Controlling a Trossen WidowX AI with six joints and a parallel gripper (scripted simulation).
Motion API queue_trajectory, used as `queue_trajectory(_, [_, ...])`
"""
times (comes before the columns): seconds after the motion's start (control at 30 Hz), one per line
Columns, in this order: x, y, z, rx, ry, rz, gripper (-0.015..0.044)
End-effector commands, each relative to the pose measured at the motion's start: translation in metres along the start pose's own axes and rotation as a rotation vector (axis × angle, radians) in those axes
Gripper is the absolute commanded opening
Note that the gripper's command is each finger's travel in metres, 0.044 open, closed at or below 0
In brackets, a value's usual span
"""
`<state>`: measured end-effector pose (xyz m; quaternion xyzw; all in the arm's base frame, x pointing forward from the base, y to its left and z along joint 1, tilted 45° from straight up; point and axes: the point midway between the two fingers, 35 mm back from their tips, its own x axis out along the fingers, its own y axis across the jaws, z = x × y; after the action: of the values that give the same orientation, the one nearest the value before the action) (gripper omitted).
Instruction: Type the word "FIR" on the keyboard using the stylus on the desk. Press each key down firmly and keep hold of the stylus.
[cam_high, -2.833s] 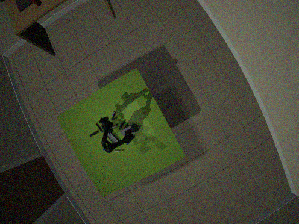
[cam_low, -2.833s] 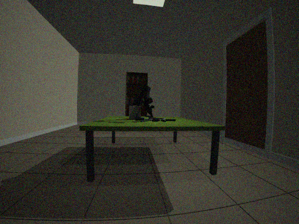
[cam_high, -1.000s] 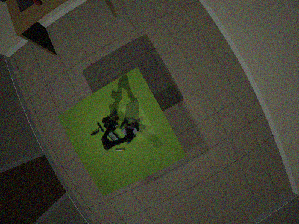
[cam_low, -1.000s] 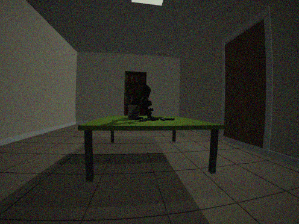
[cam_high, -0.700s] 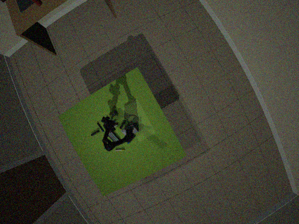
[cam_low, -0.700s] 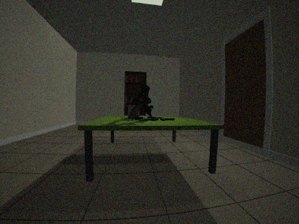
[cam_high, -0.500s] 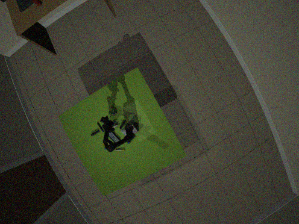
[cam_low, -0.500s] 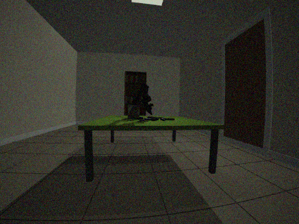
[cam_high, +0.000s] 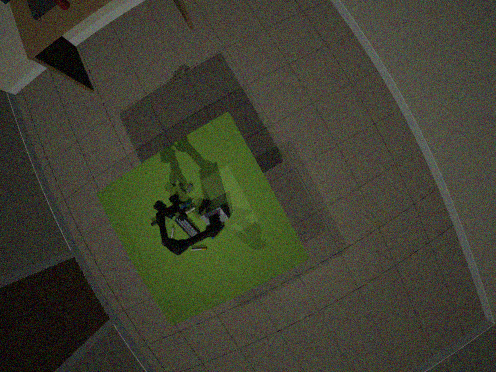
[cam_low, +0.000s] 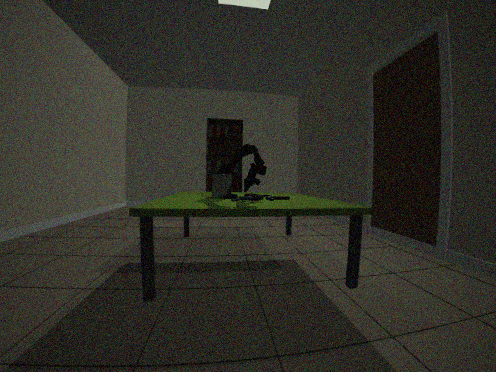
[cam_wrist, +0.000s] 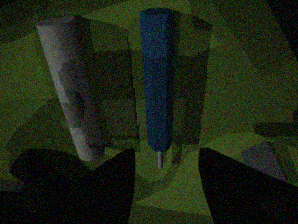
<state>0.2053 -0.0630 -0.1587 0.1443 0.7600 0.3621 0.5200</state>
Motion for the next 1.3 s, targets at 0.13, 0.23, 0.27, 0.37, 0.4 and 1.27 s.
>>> queue_trajectory(0.13, [-0.008, 0.003, -0.004, -0.025, 0.168, -0.014, 0.0150])
queue_trajectory(0.23, [-0.008, 0.003, -0.004, -0.025, 0.168, -0.014, 0.0150])
queue_trajectory(0.27, [-0.008, 0.003, -0.004, -0.025, 0.168, -0.014, 0.0150])
queue_trajectory(0.37, [-0.005, 0.003, -0.003, -0.025, 0.168, -0.014, 0.0150])
queue_trajectory(0.4, [-0.004, 0.003, -0.003, -0.025, 0.168, -0.014, 0.0150])
queue_trajectory(1.27, [0.016, 0.003, 0.004, -0.026, 0.168, -0.013, 0.0150])
